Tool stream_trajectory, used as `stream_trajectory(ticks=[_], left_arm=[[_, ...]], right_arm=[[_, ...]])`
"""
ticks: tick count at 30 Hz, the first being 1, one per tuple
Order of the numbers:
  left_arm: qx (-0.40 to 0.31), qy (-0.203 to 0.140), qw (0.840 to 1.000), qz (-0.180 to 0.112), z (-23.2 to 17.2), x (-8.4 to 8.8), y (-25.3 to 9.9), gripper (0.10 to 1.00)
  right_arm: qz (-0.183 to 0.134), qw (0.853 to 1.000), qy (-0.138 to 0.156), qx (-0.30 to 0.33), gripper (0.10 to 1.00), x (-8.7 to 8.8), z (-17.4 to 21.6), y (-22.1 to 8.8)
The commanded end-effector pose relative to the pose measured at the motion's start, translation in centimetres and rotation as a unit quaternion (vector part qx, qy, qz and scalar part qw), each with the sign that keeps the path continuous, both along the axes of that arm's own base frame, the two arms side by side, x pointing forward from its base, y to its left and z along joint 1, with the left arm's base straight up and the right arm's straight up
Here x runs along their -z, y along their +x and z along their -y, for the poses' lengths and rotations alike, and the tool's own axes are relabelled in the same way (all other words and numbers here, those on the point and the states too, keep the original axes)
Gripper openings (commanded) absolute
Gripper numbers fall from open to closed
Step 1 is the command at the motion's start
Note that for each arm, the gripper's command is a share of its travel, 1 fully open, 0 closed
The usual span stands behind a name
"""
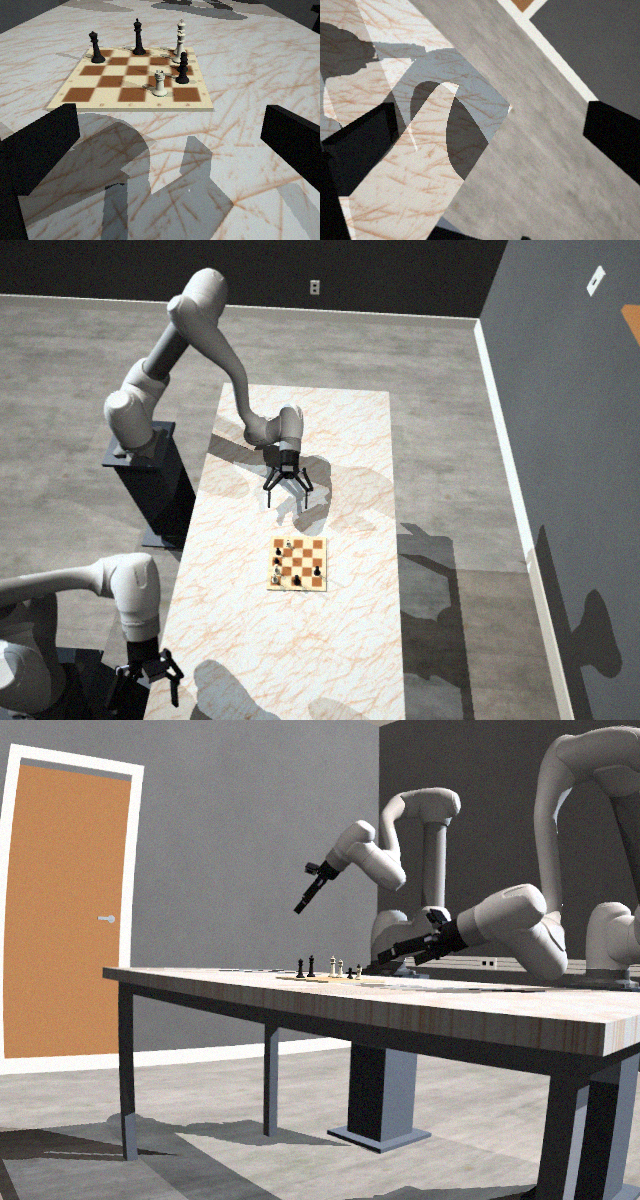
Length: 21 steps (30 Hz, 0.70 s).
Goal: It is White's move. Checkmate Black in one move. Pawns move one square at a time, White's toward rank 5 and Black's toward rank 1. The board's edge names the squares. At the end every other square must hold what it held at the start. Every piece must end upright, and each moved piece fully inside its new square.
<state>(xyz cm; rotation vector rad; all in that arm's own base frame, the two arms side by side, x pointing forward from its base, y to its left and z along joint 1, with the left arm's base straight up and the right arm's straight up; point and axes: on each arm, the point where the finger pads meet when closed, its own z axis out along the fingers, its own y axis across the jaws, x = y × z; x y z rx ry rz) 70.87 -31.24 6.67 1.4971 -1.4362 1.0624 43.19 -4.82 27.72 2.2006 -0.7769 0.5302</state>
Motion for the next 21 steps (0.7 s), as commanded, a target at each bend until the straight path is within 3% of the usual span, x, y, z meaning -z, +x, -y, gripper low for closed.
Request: stream_trajectory(ticks=[1, 11, 13, 15, 21], left_arm=[[0.000, 0.000, 1.000, 0.001, 0.0, -0.1, 0.0, 1.000], [0.000, 0.000, 1.000, 0.001, 0.0, -0.1, 0.0, 1.000], [0.000, 0.000, 1.000, 0.001, 0.0, -0.1, 0.0, 1.000], [0.000, 0.000, 1.000, 0.001, 0.0, -0.1, 0.0, 1.000], [0.000, 0.001, 1.000, 0.000, 0.0, -0.6, 0.0, 1.000]], right_arm=[[-0.050, 0.998, 0.010, 0.043, 1.000, 1.6, 4.4, -1.1], [-0.168, 0.971, 0.078, 0.153, 1.000, 5.2, 13.2, -7.0], [-0.187, 0.962, 0.096, 0.172, 1.000, 5.9, 14.5, -8.3], [-0.187, 0.962, 0.096, 0.172, 1.000, 5.9, 14.5, -8.3], [-0.238, 0.929, 0.164, 0.229, 1.000, 7.9, 18.3, -12.7]])
